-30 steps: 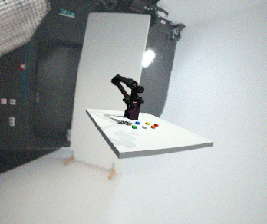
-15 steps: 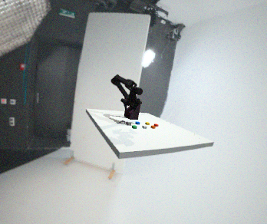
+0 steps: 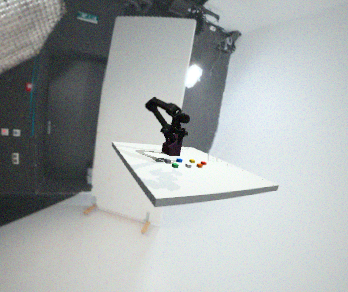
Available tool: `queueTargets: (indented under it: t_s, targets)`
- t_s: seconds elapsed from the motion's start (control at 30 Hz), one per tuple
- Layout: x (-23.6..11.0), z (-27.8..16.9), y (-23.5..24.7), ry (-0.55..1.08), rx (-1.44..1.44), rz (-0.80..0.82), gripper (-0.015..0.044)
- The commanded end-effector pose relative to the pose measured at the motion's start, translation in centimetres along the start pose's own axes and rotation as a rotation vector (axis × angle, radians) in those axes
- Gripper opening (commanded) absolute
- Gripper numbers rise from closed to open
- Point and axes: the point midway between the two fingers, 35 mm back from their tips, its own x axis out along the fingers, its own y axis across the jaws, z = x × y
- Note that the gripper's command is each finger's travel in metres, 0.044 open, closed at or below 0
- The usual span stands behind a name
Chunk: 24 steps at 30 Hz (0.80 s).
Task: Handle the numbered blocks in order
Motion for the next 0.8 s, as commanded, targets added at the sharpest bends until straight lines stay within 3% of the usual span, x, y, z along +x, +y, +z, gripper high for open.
queueTargets:
  t_s: [0.0, 0.13, 0.77]
  targets:
    - [0.3, -1.2, 6.4, 0.020, -0.032, 0.010, 0.0400]
    - [0.4, -2.5, 9.8, 0.021, -0.030, -0.002, 0.0400]
    - [0.4, -2.5, 9.8, 0.021, -0.030, -0.002, 0.0400]
